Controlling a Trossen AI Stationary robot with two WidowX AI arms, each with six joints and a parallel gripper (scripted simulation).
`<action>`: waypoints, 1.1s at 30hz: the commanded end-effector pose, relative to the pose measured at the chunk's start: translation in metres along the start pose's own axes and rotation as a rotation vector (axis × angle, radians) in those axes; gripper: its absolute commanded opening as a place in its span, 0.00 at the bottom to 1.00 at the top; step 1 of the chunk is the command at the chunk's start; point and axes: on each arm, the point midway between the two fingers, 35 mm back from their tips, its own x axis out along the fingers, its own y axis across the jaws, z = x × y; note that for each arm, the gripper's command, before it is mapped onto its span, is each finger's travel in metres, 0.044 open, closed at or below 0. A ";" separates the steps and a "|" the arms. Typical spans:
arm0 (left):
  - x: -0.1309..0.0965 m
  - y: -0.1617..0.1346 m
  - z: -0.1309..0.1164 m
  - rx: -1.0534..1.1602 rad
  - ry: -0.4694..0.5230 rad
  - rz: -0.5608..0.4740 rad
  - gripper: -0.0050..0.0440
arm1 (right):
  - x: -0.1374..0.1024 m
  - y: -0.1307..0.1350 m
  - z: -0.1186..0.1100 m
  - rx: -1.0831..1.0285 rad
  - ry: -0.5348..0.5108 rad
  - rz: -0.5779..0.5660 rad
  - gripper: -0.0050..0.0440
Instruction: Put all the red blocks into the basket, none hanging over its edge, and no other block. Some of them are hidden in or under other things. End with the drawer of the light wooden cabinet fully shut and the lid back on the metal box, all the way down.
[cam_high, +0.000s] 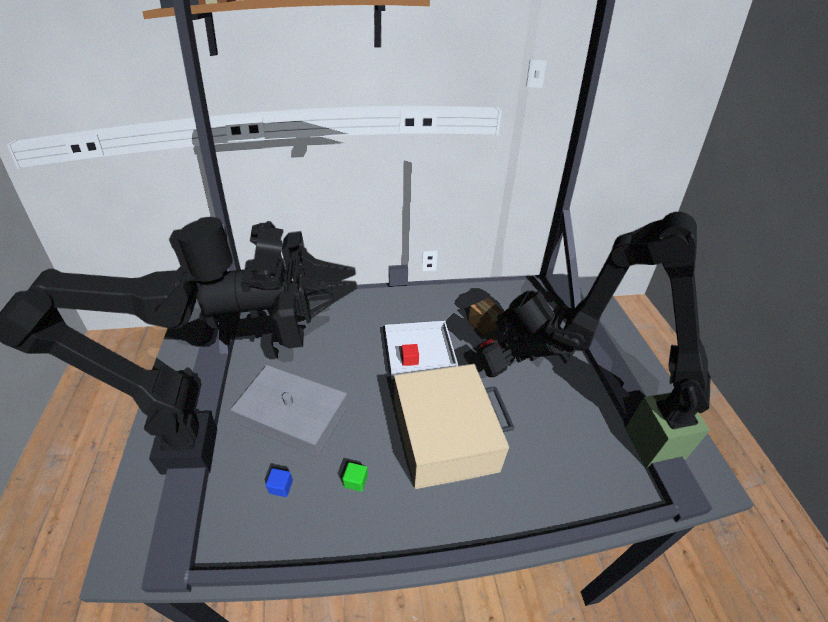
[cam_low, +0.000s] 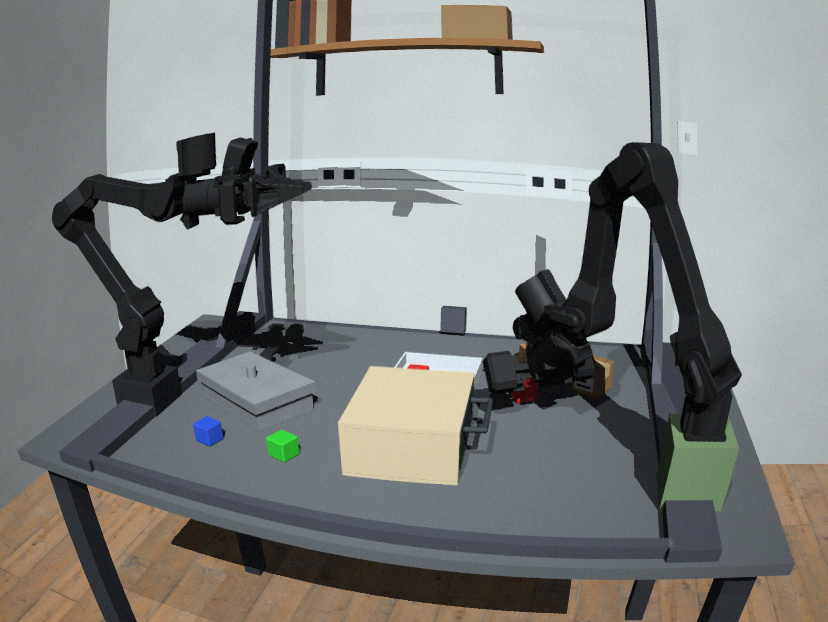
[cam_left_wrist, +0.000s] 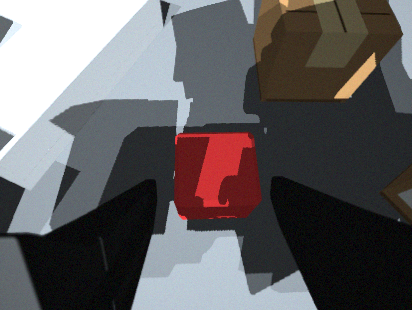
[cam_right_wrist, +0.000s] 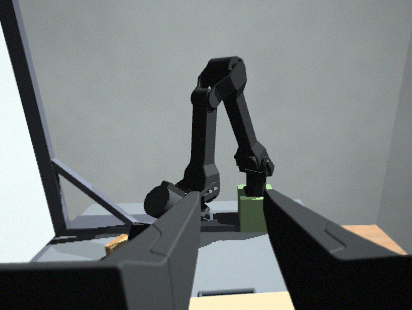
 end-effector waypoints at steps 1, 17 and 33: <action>0.008 0.001 0.012 0.010 -0.028 0.003 0.61 | -0.004 -0.001 0.018 0.000 -0.046 0.000 0.38; 0.008 0.004 0.020 0.015 -0.049 0.010 0.10 | -0.004 -0.001 0.018 0.000 -0.046 0.000 0.38; 0.000 0.003 0.027 0.016 -0.045 0.006 0.08 | -0.004 -0.001 0.018 0.000 -0.046 0.000 0.38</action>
